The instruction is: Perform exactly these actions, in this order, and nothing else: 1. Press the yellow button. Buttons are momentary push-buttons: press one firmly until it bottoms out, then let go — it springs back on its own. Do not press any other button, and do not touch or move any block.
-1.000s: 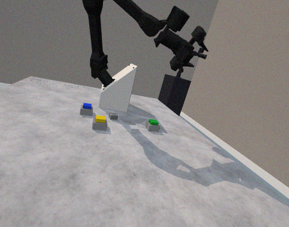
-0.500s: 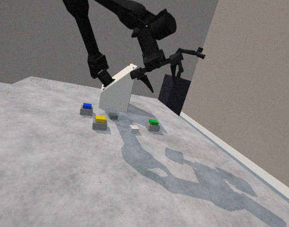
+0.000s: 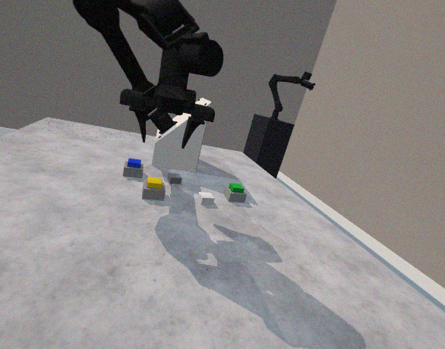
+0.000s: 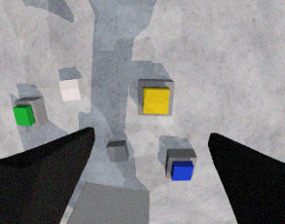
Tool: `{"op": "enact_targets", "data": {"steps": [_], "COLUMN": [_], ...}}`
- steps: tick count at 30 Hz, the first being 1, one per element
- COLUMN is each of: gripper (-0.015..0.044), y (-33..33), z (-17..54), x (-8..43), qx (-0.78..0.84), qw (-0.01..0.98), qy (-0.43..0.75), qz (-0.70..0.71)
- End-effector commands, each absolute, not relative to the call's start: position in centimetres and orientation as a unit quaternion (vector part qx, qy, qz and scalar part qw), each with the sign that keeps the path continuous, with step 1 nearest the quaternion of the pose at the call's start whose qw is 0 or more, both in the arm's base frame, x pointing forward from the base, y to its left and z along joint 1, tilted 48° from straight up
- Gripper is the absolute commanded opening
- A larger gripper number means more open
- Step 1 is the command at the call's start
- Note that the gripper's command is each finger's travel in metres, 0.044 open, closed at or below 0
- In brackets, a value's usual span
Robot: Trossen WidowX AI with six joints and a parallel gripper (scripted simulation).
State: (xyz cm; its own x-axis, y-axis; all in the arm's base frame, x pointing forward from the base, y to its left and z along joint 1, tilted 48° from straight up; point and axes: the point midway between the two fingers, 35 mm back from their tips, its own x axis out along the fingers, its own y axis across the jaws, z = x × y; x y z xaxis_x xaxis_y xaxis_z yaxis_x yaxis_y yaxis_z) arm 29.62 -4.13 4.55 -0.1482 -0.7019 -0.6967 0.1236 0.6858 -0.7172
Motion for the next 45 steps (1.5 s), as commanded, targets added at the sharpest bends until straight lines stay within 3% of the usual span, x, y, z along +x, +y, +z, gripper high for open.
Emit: {"op": "enact_targets", "data": {"steps": [1,2,8,17,45], "gripper": [0.0400,0.0400,0.0242,0.0020,0.0020], "y": [-4.4,-4.4,-8.7,-8.9,-11.1], "z": [4.9,4.9,0.9,0.8,-1.2], "x": [29.5,29.5,28.6,28.5,28.1], "qx": [-0.229,-0.229,-0.230,-0.230,-0.230], "qw": [0.610,0.610,0.609,0.609,0.609], "qy": [0.683,0.683,0.682,0.682,0.682], "qz": [-0.331,-0.331,-0.332,-0.332,-0.332]}}
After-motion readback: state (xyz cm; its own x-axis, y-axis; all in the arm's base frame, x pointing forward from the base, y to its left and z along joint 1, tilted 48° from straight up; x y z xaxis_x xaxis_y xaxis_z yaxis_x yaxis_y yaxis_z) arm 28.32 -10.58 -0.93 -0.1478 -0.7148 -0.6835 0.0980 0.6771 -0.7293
